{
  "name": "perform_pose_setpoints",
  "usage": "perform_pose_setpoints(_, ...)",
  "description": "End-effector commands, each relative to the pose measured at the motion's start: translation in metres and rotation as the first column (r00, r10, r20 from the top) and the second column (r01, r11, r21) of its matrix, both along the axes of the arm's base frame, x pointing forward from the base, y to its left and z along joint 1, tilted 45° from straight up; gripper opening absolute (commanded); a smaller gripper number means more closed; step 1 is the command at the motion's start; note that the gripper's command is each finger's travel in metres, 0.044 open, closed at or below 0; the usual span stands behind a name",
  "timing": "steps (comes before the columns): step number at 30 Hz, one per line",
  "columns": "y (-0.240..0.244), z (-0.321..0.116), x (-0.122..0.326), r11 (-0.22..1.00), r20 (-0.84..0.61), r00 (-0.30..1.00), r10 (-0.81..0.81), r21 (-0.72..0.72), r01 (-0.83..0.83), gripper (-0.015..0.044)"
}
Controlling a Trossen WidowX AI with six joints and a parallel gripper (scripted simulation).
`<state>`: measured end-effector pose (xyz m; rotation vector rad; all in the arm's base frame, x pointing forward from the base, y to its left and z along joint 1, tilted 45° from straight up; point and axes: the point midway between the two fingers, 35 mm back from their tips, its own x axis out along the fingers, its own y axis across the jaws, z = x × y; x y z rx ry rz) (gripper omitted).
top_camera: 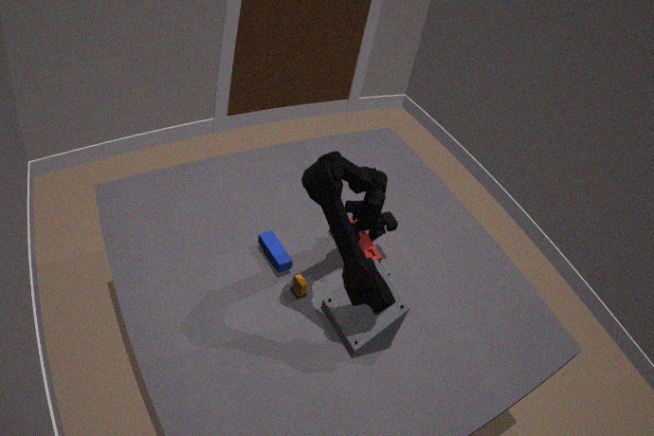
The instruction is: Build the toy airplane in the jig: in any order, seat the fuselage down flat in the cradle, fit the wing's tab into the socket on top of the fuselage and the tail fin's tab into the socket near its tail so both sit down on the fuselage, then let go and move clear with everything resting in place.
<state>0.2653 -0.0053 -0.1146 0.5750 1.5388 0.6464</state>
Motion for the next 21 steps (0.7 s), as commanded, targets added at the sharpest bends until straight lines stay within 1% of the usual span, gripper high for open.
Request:
perform_pose_setpoints(1,0.0049,-0.0052,-0.0018,1.000,-0.006,1.000,-0.004,0.006,0.004,0.0195)
perform_pose_setpoints(6,0.0056,-0.0058,-0.0018,1.000,-0.006,1.000,-0.004,0.006,0.004,0.0195)
perform_pose_setpoints(11,0.0044,-0.0044,-0.0016,1.000,-0.003,1.000,0.001,0.002,-0.001,0.0161)
perform_pose_setpoints(16,0.0044,-0.0044,-0.0016,1.000,-0.003,1.000,0.001,0.002,-0.001,0.0030)
perform_pose_setpoints(21,0.0044,-0.0044,-0.0016,1.000,-0.003,1.000,0.001,0.002,-0.001,0.0161)
